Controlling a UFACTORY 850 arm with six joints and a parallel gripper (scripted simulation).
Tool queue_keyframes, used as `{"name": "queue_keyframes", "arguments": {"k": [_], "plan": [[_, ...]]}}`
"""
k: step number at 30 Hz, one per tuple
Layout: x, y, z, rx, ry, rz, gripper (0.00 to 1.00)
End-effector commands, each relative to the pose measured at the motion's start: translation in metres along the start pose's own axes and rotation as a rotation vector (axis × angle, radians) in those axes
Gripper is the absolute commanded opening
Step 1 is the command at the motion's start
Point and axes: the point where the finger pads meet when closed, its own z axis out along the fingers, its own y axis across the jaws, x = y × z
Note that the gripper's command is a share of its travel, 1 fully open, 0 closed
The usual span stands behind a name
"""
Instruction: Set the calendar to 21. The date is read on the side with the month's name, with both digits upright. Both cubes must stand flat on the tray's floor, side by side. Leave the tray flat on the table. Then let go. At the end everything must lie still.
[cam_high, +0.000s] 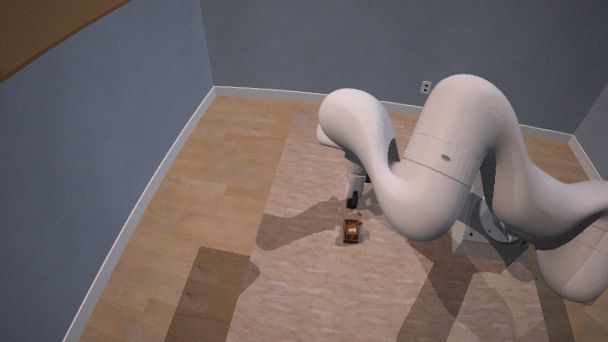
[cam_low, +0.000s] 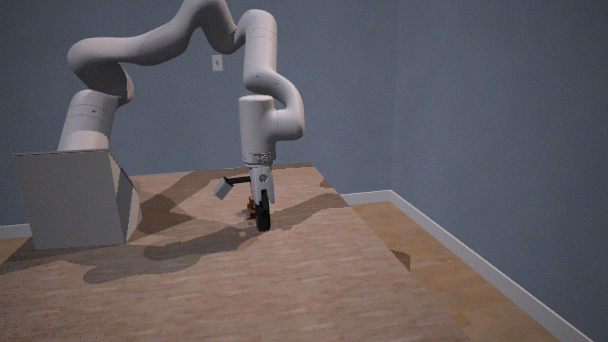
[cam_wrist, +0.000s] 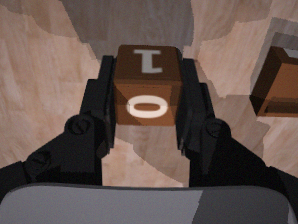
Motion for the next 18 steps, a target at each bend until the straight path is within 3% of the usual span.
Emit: {"name": "queue_keyframes", "arguments": {"k": [1, 5, 18], "plan": [[-0.0007, -0.0003, -0.0007, 0.001, -0.001, 0.0, 0.29], [-0.0007, -0.0003, -0.0007, 0.001, -0.001, 0.0, 0.29], [-0.0007, -0.0003, -0.0007, 0.001, -0.001, 0.0, 0.49]]}}
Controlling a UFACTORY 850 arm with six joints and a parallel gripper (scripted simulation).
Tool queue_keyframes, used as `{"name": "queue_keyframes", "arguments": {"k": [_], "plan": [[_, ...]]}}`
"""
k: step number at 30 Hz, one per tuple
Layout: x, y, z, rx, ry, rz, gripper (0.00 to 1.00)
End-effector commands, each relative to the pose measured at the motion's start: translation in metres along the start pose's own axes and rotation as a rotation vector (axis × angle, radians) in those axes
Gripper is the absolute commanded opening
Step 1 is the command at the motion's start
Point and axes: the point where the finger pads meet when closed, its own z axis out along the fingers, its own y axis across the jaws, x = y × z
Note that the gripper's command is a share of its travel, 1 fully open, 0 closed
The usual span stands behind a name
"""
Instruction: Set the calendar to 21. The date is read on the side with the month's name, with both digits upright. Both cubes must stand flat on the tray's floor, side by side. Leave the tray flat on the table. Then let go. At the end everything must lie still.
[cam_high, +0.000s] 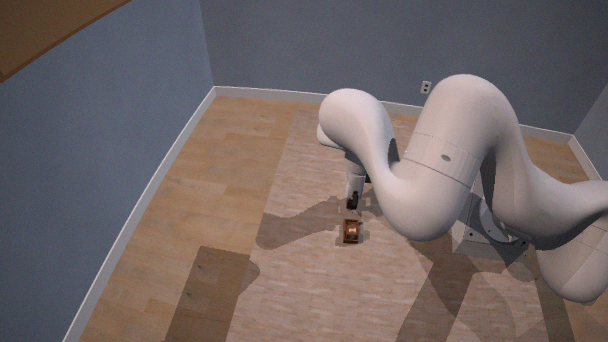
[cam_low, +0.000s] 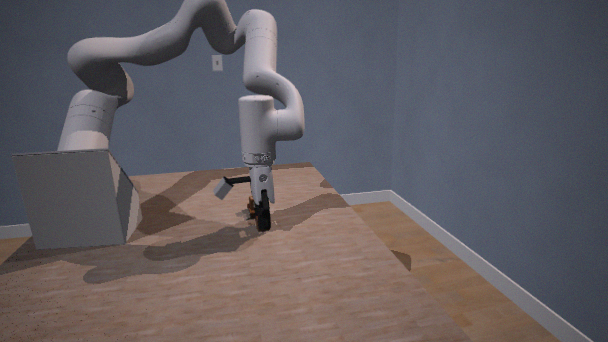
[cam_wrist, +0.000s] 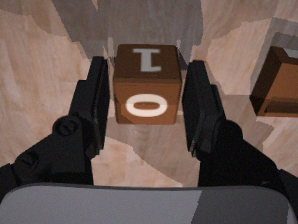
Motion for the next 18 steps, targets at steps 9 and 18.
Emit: {"name": "queue_keyframes", "arguments": {"k": [9, 18], "plan": [[-0.001, 0.0, -0.001, 0.001, -0.001, 0.0, 0.49], [-0.001, 0.0, -0.012, 0.001, -0.001, 0.0, 0.49]]}}
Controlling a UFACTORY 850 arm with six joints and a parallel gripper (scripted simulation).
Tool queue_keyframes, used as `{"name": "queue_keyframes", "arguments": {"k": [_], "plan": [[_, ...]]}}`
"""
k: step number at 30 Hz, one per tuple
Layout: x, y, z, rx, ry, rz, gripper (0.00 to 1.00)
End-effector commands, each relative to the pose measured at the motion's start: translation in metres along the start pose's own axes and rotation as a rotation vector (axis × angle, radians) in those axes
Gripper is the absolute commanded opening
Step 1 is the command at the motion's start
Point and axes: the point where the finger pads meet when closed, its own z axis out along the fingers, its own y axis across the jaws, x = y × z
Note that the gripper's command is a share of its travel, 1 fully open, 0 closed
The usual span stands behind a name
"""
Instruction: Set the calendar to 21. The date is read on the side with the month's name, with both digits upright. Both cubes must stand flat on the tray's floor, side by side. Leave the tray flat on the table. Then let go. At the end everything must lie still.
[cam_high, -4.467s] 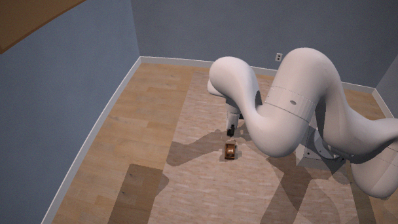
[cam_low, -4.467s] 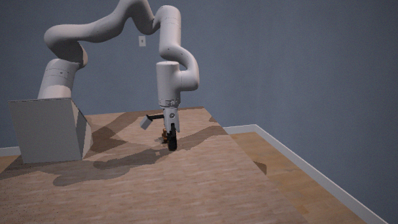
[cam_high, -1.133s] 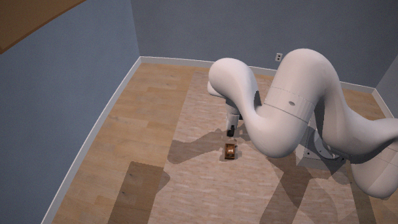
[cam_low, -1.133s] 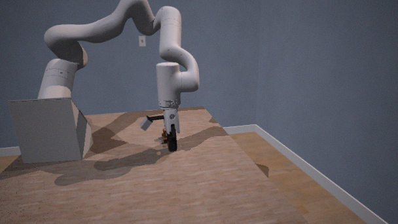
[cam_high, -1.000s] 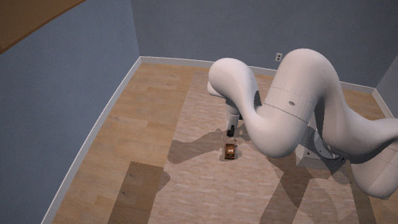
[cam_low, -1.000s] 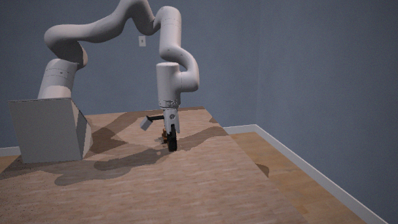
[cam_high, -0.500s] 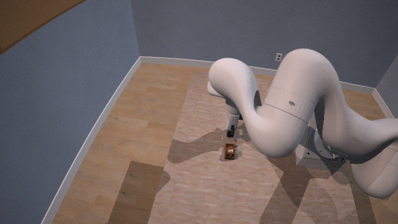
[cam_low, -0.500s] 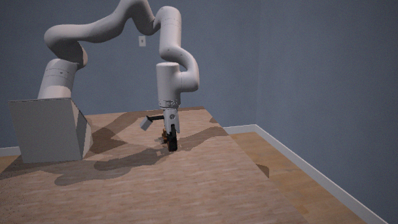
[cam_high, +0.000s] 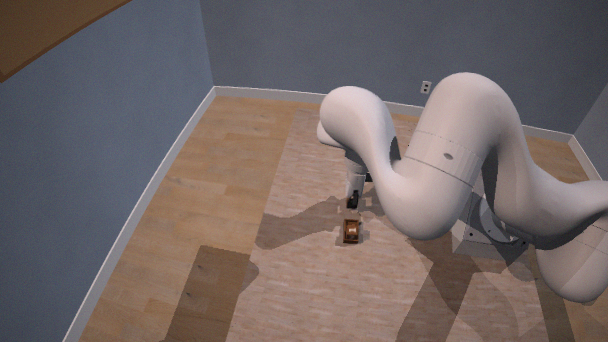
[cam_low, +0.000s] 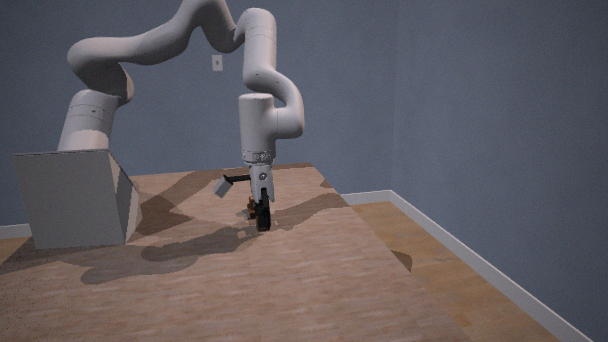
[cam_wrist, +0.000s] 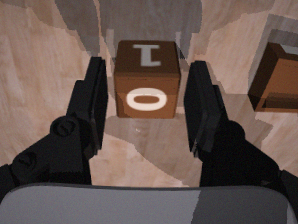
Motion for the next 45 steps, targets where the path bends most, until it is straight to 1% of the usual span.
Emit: {"name": "queue_keyframes", "arguments": {"k": [1, 2, 4, 12, 16, 22, 26, 27, 45], "plan": [[-0.001, 0.0, -0.007, 0.001, -0.002, -0.001, 0.49], [-0.001, 0.0, -0.007, 0.001, -0.002, -0.001, 0.49], [-0.001, 0.0, -0.016, 0.001, -0.002, -0.001, 0.49], [-0.001, 0.0, -0.058, 0.001, -0.002, -0.001, 0.49], [-0.001, 0.0, -0.075, 0.001, -0.002, -0.001, 0.49], [-0.001, 0.0, -0.084, 0.001, -0.002, -0.001, 0.49], [-0.001, 0.0, -0.086, 0.001, -0.002, -0.001, 0.49], [-0.001, 0.0, -0.086, 0.001, -0.002, -0.001, 1.0], [-0.001, 0.0, -0.086, 0.001, -0.002, -0.001, 1.0]]}}
